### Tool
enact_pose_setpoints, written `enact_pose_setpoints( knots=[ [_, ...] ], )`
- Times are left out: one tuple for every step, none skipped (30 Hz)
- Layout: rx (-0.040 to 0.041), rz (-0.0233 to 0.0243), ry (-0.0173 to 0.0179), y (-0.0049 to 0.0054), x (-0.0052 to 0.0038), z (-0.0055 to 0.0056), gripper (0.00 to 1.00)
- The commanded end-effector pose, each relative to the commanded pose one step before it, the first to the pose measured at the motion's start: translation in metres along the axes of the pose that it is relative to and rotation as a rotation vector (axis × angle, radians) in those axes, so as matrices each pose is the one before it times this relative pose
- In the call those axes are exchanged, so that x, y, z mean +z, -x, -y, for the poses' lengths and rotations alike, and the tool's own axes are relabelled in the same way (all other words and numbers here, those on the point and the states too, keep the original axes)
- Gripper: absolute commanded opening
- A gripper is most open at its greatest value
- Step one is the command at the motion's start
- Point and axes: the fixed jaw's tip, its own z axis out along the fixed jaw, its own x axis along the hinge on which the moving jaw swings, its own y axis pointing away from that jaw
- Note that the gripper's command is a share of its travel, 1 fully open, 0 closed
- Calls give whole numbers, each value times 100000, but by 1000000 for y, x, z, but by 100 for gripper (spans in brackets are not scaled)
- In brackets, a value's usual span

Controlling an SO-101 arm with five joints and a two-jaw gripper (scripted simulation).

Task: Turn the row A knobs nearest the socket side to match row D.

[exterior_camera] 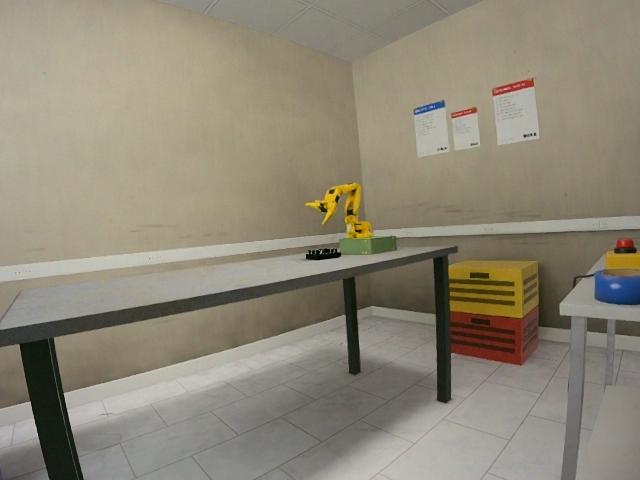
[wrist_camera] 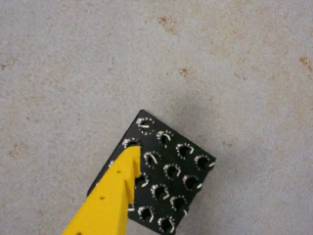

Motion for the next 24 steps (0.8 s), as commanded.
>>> enact_pose_setpoints(
  knots=[
    [72, 370, -28, 546, -704, 77, 100],
    [0, 0, 0, 0, 0, 0, 100],
    [0, 0, 0, 0, 0, 0, 100],
    [0, 0, 0, 0, 0, 0, 100],
    [0, 0, 0, 0, 0, 0, 100],
    [0, 0, 0, 0, 0, 0, 100],
    [0, 0, 0, 0, 0, 0, 100],
    [0, 0, 0, 0, 0, 0, 100],
    [0, 0, 0, 0, 0, 0, 100],
    [0, 0, 0, 0, 0, 0, 100],
    [0, 0, 0, 0, 0, 0, 100],
    [0, 0, 0, 0, 0, 0, 100],
    [0, 0, 0, 0, 0, 0, 100],
    [0, 0, 0, 0, 0, 0, 100],
    [0, 0, 0, 0, 0, 0, 100],
    [0, 0, 0, 0, 0, 0, 100],
    [0, 0, 0, 0, 0, 0, 100],
    [0, -6, 3, -24, -12, -6, 40],
    [0, -47, 13, -174, -78, -54, 40],
    [0, -119, 38, -432, -198, -138, 40],
    [0, -214, 69, -781, -353, -240, 40],
    [0, -330, 101, -1202, -535, -379, 40],
    [0, -452, 141, -1661, -719, -518, 40],
    [0, -578, 182, -2141, -903, -669, 40]
  ],
)
